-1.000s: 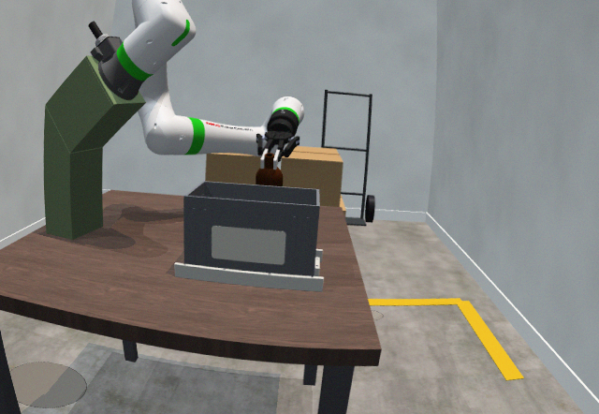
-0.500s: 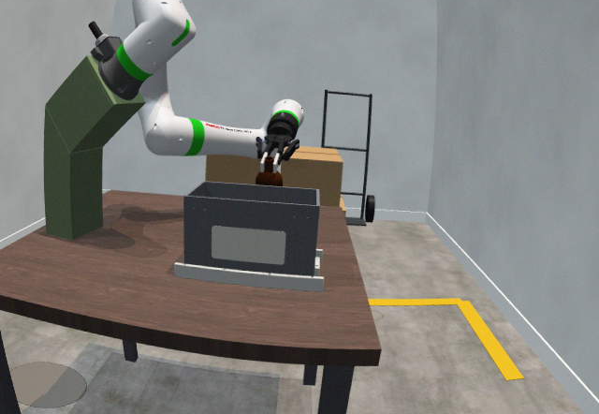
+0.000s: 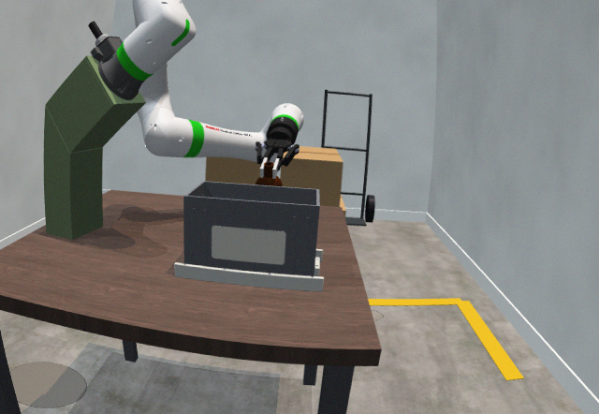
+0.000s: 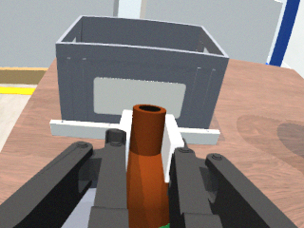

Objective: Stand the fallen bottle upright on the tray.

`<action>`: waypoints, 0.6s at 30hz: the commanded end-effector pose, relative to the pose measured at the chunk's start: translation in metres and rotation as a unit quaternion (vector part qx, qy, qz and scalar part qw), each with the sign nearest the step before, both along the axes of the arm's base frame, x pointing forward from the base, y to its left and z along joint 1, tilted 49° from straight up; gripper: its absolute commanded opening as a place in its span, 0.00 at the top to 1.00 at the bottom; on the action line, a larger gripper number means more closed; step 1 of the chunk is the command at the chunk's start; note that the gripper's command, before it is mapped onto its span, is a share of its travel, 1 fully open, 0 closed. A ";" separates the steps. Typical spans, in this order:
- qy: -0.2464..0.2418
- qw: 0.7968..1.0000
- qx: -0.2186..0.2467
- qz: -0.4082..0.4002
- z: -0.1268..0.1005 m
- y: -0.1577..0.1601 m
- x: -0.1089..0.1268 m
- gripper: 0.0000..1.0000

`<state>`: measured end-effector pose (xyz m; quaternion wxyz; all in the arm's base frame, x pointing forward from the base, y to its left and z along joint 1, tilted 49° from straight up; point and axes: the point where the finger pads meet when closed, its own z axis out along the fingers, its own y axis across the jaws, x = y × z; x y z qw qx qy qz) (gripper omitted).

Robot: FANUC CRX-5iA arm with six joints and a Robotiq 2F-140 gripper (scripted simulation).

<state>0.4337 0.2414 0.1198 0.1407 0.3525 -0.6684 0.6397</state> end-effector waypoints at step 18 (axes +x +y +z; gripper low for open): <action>0.000 1.000 0.000 0.000 -0.013 -0.001 0.016 1.00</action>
